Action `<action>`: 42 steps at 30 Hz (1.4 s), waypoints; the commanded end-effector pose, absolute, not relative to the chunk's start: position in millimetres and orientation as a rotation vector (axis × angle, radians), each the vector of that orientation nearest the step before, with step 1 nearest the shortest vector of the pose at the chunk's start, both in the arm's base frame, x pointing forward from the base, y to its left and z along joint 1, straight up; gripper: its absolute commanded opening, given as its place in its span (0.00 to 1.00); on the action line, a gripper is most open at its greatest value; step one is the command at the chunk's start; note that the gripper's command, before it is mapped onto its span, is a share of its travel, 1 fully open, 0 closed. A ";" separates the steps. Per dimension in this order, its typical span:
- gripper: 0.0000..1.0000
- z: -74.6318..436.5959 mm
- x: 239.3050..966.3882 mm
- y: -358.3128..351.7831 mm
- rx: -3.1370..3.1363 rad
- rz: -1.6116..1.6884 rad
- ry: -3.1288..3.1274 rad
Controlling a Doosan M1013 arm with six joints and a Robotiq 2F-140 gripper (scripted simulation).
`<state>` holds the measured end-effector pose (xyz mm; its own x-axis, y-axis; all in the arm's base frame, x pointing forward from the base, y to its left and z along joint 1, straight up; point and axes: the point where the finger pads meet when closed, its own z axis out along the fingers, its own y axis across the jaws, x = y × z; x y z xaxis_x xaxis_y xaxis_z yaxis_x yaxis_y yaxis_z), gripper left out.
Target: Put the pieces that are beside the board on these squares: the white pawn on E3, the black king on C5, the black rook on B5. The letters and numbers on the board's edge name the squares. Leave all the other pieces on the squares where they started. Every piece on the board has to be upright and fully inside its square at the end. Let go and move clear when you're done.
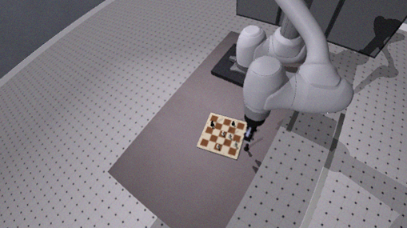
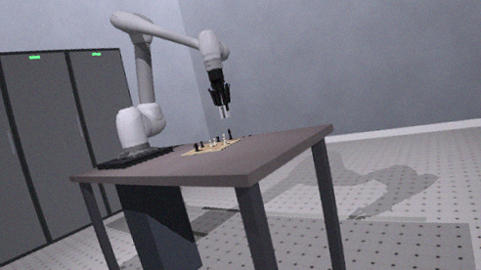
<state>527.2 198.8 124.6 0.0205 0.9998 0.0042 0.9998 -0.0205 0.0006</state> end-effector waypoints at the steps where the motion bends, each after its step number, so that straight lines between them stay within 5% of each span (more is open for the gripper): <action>1: 0.25 123.0 527.2 198.8 -2.242 -0.006 -2.197; 42: 0.25 77.7 527.2 199.1 -2.242 -0.006 -2.197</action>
<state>527.3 199.1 78.6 0.0205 0.9998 0.0041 0.9998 -0.0205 0.0006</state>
